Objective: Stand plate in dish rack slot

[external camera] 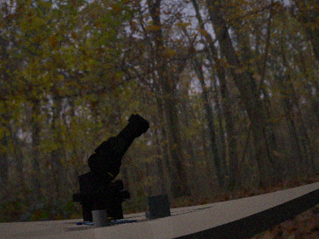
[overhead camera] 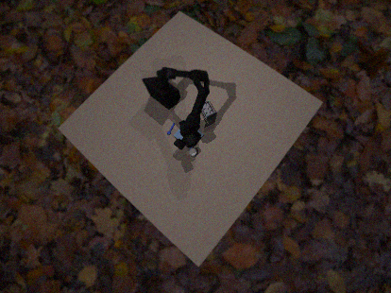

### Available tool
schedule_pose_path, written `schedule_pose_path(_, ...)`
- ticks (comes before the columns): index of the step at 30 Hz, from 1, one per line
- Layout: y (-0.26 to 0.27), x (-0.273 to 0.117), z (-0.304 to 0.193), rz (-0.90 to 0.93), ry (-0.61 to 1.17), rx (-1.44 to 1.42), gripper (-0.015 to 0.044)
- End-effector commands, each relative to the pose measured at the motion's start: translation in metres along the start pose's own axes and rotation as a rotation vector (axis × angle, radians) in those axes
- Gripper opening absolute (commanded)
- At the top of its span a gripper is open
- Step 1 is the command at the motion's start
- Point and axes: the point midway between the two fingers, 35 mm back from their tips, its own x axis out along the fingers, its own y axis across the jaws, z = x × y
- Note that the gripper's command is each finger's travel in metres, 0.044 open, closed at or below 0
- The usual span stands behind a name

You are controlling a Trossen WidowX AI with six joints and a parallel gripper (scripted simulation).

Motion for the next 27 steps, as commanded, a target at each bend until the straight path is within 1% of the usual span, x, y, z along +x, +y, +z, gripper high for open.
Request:
schedule_pose_path(1, 0.0, 0.0, 0.001, 0.004, -0.004, 0.002, 0.0348)
schedule_pose_path(2, 0.0, 0.0, 0.001, 0.004, -0.004, 0.002, 0.0348)
schedule_pose_path(13, 0.0, 0.0, 0.001, 0.004, -0.004, 0.002, 0.0275)
schedule_pose_path(16, 0.0, -0.004, 0.002, 0.002, -0.004, 0.002, 0.0196)
schedule_pose_path(23, -0.006, -0.051, 0.01, -0.01, -0.006, 0.004, 0.0012)
schedule_pose_path(24, -0.006, -0.058, 0.01, -0.011, -0.006, 0.004, 0.0)
schedule_pose_path(27, -0.008, -0.078, 0.012, -0.013, -0.006, 0.004, 0.0)
